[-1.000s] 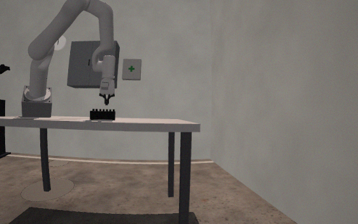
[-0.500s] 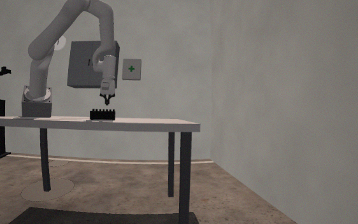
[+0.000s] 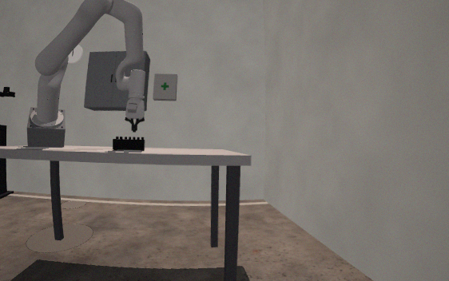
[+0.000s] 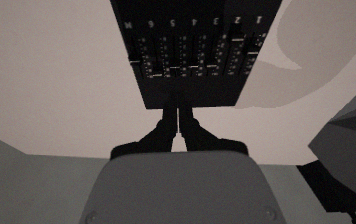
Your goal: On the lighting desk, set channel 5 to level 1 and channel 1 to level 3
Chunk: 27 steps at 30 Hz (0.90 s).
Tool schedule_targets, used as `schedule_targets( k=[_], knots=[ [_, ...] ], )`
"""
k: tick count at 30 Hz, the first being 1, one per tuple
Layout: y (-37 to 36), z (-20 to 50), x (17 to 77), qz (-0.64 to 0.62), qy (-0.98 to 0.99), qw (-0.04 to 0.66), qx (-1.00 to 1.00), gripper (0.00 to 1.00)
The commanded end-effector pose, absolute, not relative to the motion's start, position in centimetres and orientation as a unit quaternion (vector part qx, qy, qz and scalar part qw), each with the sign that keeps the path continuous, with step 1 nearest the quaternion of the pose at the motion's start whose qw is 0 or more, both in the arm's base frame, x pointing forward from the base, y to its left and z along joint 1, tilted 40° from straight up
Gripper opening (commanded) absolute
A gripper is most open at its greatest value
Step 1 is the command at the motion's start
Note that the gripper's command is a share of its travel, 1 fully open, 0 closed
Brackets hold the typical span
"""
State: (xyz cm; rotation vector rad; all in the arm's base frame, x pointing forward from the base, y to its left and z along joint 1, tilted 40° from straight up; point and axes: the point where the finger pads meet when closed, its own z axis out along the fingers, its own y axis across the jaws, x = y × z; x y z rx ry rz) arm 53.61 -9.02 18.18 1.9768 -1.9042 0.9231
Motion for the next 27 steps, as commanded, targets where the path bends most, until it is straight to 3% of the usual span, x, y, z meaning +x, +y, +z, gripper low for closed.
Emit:
schedule_targets(
  k=[1,27],
  knots=[
    [-8.99,18.24,53.65,0.317,-0.653,0.122,0.677,0.00],
    [-9.46,17.62,53.91,0.317,-0.653,0.122,0.677,0.00]
  ],
)
